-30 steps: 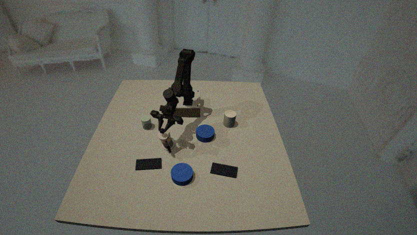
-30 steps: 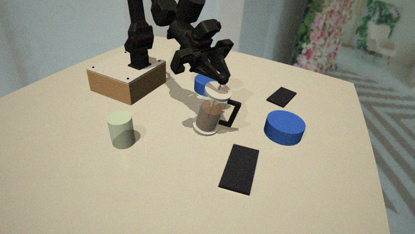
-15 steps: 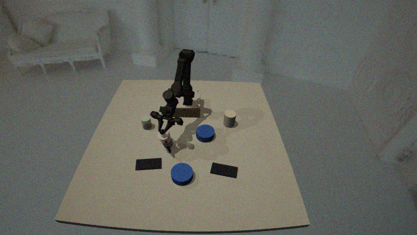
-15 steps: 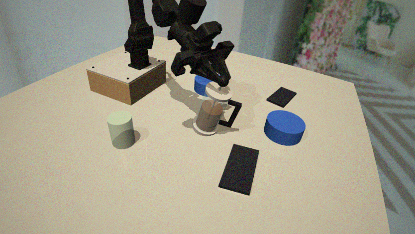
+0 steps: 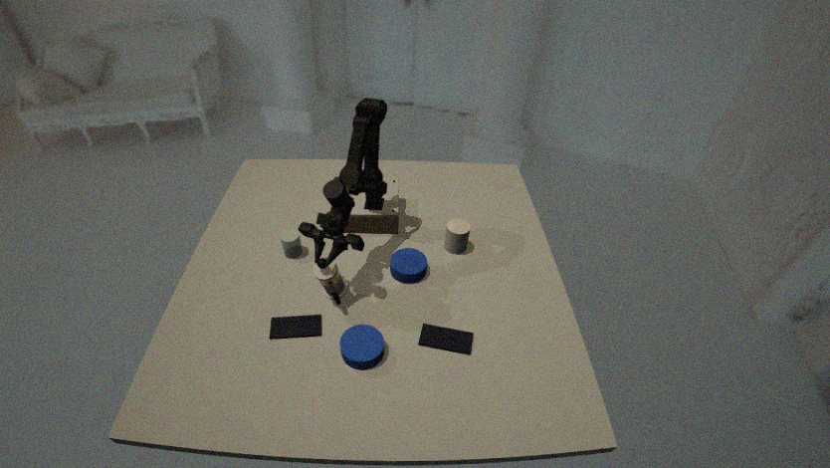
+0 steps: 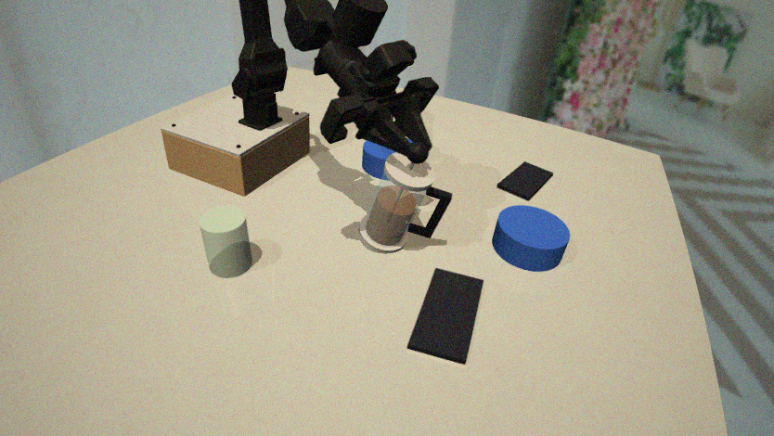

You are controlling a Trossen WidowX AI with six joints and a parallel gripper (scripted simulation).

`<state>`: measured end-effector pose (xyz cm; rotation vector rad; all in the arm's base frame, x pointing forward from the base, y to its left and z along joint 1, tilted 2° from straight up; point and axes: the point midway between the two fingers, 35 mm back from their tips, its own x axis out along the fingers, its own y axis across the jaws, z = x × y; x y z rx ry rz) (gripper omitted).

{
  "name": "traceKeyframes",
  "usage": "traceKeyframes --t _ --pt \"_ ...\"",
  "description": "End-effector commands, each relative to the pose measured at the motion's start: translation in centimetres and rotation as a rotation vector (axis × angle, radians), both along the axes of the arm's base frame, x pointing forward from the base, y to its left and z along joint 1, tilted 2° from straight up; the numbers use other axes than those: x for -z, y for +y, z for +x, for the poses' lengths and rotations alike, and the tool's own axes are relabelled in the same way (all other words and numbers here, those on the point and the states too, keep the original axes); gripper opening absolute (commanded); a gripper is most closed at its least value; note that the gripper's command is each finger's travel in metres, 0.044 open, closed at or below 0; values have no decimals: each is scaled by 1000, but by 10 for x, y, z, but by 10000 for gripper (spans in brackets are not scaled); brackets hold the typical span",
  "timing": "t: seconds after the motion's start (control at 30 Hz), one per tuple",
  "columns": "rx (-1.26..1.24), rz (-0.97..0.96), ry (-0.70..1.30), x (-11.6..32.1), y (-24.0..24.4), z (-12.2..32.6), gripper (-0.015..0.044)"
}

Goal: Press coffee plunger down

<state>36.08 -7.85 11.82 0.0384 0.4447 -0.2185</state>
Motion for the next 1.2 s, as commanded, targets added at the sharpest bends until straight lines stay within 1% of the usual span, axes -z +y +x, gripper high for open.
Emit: traceKeyframes --t 0.0,0.03,0.3,0.7,0.8,0.93,1.07,1.17 --pt "-3 0 21 6 0 0 120" --pt "0 0 0 0 0 0 120" --pt "0 0 0 0 0 0 120" --pt "0 0 0 0 0 0 435" --pt "0 0 0 0 0 0 440" --pt "4 2 -13 -13 0 -1 440" --pt "-5 2 3 -31 5 -14 440" --pt "-6 2 13 -53 11 -34 440"
